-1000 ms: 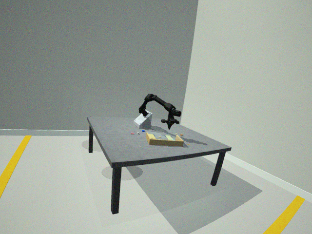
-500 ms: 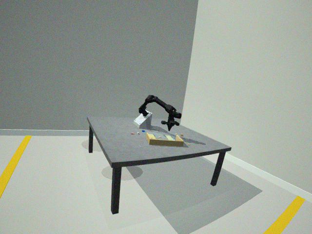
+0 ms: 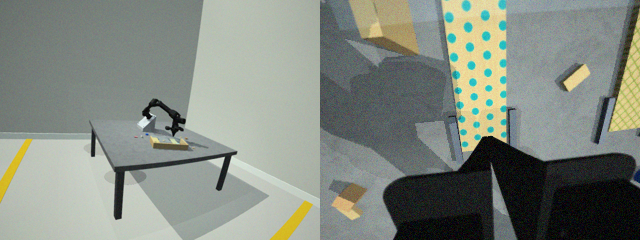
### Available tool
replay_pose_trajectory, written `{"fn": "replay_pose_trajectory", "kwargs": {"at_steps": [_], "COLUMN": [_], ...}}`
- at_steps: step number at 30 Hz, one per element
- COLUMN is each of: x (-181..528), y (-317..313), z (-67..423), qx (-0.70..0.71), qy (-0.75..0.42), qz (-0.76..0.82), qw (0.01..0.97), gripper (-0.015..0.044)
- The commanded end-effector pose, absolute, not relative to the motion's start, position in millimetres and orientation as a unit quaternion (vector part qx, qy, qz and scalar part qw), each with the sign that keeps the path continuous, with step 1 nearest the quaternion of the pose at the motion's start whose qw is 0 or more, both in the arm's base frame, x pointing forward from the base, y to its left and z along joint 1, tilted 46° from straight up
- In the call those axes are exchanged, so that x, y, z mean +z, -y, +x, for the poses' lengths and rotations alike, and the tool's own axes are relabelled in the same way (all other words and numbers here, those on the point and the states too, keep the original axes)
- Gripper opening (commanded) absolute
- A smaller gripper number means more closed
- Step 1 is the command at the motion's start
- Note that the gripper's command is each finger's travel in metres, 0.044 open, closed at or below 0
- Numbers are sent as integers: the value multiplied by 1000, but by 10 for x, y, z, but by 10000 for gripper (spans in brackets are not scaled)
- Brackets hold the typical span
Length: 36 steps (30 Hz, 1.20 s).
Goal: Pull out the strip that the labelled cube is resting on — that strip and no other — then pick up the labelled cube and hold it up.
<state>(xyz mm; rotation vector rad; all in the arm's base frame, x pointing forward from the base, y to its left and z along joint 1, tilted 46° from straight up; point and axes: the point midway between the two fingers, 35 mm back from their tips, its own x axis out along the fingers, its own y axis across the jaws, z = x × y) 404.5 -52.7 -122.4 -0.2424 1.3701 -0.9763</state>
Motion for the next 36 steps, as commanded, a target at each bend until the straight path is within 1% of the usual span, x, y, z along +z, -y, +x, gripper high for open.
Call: {"fn": "replay_pose_trajectory", "kwargs": {"at_steps": [1, 17, 36], "x": [-1292, -1474, -1481], "y": [587, 757, 764], "z": [4009, 3985, 3984], "qx": [-432, -433, -433], "qy": [-608, -608, -608], "qz": [-112, -113, -113], "qw": [656, 656, 656], "gripper": [0, 0, 0]}}
